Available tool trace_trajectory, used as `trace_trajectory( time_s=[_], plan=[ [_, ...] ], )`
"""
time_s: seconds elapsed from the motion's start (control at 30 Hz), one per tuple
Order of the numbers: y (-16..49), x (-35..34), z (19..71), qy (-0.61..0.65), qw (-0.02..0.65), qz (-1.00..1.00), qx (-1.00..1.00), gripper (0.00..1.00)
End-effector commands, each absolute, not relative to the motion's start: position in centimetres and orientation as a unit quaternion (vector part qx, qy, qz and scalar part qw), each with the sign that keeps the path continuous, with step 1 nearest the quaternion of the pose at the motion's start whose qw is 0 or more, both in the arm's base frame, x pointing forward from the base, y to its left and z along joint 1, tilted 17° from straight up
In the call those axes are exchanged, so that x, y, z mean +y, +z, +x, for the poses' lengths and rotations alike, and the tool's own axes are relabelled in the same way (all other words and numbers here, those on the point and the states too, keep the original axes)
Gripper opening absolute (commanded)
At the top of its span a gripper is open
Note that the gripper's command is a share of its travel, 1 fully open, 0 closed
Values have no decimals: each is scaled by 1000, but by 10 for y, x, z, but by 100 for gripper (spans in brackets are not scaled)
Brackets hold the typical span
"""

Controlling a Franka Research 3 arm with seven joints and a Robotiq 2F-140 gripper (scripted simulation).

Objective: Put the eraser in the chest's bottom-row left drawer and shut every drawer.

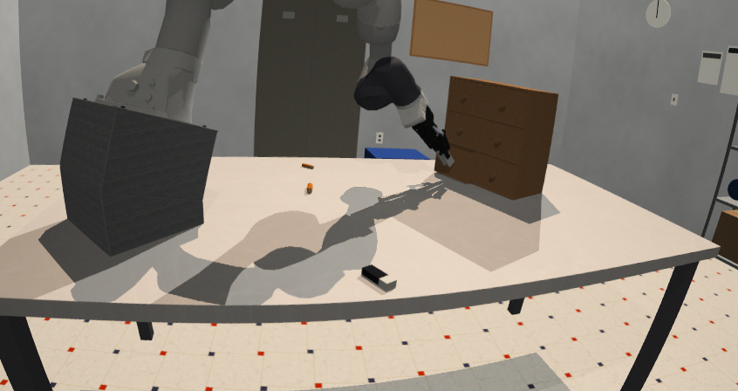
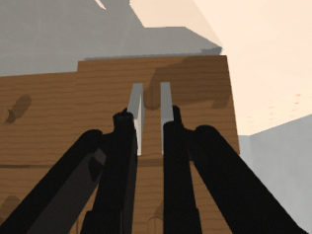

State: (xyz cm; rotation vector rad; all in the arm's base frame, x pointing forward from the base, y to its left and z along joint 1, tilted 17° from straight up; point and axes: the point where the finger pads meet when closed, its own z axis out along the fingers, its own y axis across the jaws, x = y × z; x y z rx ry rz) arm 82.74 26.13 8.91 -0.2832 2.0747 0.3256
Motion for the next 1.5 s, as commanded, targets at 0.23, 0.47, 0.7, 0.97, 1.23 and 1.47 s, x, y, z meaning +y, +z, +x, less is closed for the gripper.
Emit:
trace_trajectory(
  time_s=[0.23,0.47,0.7,0.97,1.23,1.47],
  plan=[
    [85,256,814,134,491,-113,853,17],
    [83,254,807,134,491,-113,853,17],
    [81,252,801,134,491,-113,853,17],
    [80,251,796,134,491,-113,853,17],
    [79,250,795,134,491,-113,853,17],
    [79,250,794,134,491,-113,853,17]
  ],
)
